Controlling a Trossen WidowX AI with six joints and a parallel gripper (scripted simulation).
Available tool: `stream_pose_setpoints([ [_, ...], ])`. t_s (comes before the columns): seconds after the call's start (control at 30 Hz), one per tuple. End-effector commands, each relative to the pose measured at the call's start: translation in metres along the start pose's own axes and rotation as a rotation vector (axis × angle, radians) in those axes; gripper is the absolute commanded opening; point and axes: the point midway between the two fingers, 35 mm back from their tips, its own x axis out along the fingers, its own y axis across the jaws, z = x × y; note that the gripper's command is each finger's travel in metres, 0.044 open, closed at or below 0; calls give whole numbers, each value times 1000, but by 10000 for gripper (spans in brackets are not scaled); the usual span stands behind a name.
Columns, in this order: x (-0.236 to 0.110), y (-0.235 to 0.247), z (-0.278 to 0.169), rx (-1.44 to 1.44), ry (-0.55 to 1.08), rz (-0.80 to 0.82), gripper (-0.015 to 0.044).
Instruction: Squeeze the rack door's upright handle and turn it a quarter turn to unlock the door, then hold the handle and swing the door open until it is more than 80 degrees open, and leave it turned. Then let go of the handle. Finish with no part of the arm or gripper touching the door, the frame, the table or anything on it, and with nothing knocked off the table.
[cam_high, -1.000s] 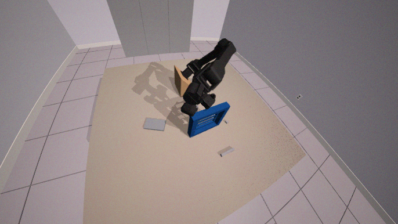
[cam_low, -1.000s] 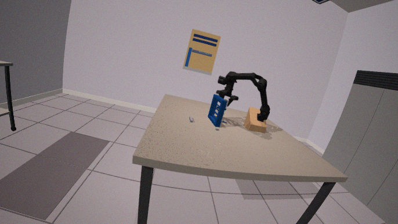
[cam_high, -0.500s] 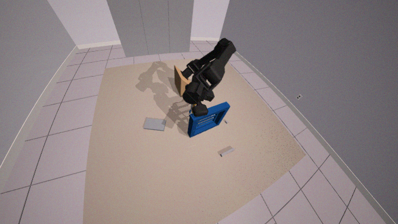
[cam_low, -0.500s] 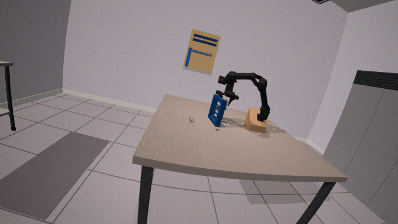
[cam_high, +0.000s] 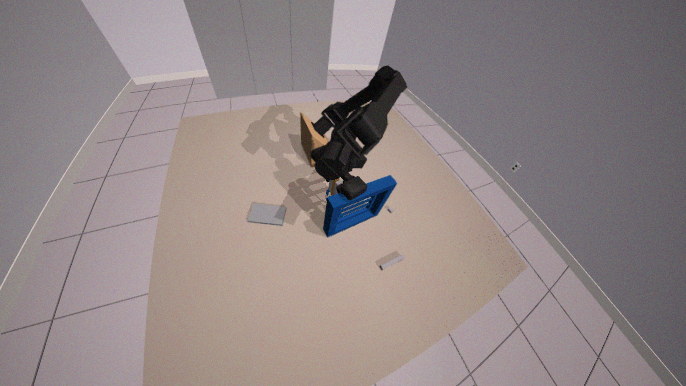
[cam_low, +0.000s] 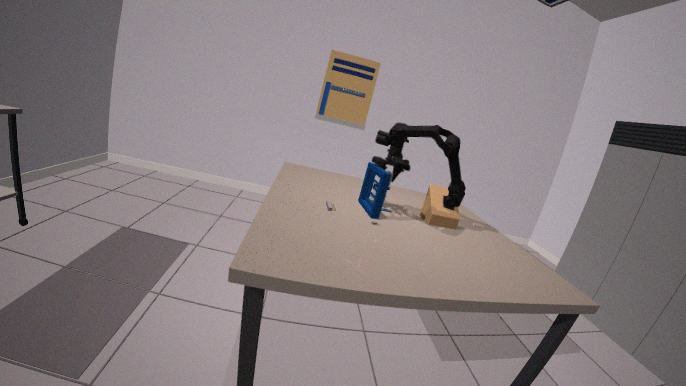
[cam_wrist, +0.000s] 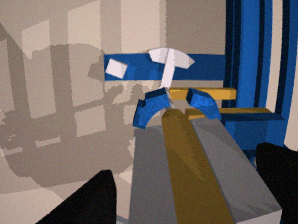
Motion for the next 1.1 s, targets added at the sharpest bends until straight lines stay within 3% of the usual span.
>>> stream_pose_setpoints([
  [0.0,2,-1,2,-13,-4,4,270],
  [1.07,2,-1,2,-13,-4,4,57],
])
